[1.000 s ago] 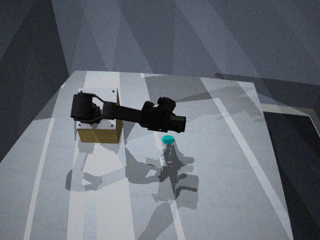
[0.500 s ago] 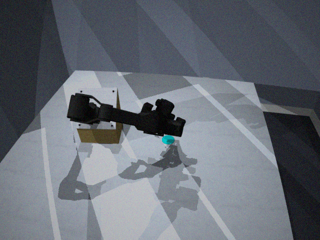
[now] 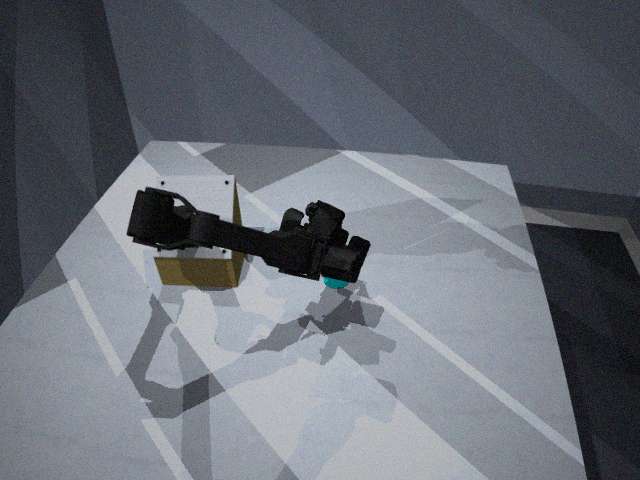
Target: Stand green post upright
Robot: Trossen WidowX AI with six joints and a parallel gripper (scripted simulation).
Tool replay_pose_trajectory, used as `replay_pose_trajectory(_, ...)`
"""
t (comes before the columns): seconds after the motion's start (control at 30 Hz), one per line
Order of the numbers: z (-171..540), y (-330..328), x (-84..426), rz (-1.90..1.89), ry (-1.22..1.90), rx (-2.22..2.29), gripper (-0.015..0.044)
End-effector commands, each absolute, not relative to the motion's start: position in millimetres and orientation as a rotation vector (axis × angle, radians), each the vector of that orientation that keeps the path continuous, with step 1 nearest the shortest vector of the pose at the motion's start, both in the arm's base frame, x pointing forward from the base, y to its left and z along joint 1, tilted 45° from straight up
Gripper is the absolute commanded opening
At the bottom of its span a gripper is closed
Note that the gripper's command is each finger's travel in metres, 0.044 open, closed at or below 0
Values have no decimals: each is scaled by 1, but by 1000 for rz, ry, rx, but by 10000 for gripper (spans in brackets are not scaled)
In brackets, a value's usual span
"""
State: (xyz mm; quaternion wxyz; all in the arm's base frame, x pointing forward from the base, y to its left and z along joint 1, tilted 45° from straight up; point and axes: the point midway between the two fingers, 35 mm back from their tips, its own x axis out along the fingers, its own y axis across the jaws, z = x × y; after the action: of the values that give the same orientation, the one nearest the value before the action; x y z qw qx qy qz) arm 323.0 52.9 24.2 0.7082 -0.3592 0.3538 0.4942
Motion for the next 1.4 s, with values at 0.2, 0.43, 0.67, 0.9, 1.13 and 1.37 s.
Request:
replay_pose_trajectory(0.2, 29, 51, 321, 1109, 695, -792, 23)
replay_pose_trajectory(0.43, 33, 50, 321, 1112, 634, -793, 23)
replay_pose_trajectory(0.67, 38, 48, 321, 1114, 573, -796, 23)
replay_pose_trajectory(0.9, 43, 47, 320, 1113, 510, -800, 23)
replay_pose_trajectory(1.13, 48, 45, 319, 1111, 448, -807, 23)
replay_pose_trajectory(1.37, 50, 45, 319, 1110, 426, -810, 23)
